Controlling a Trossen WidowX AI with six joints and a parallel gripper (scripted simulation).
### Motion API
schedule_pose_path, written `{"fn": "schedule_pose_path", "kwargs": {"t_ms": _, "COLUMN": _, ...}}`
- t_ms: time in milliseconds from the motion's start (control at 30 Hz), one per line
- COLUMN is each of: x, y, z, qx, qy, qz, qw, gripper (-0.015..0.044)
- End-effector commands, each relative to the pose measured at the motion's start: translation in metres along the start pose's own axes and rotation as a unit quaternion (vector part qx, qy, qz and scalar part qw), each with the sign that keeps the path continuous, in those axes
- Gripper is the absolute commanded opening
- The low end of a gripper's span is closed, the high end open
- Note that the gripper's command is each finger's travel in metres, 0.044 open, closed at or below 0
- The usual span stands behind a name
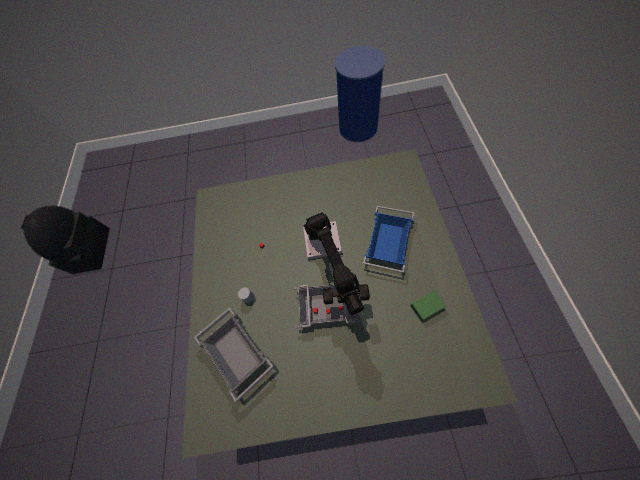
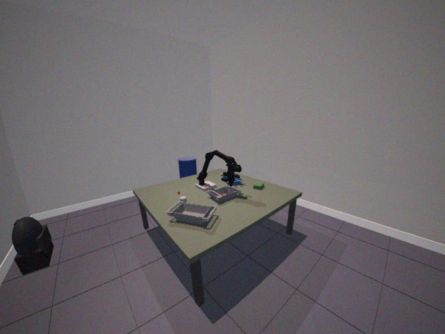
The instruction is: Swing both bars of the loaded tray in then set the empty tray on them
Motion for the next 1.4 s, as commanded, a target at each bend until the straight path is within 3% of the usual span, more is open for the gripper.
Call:
{"fn": "schedule_pose_path", "kwargs": {"t_ms": 0, "x": 0.0, "y": 0.0, "z": 0.0, "qx": 0.0, "qy": 0.0, "qz": 0.0, "qw": 1.0, "gripper": 0.0}}
{"fn": "schedule_pose_path", "kwargs": {"t_ms": 1067, "x": 0.0, "y": 0.0, "z": 0.0, "qx": 0.0, "qy": 0.0, "qz": 0.0, "qw": 1.0, "gripper": 0.0}}
{"fn": "schedule_pose_path", "kwargs": {"t_ms": 1367, "x": 0.001, "y": 0.01, "z": -0.001, "qx": 0.0, "qy": 0.0, "qz": 0.0, "qw": 1.0, "gripper": 0.0236}}
Point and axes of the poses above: the point midway between the two fingers, 35 mm back from their tips, its own y axis back along the fingers, its own z axis across the jaws, x = y × z, the point moved 1 cm from there along y, back along the fingers, and after that the axes turned 8 degrees about -y, right-handed, at the moved point
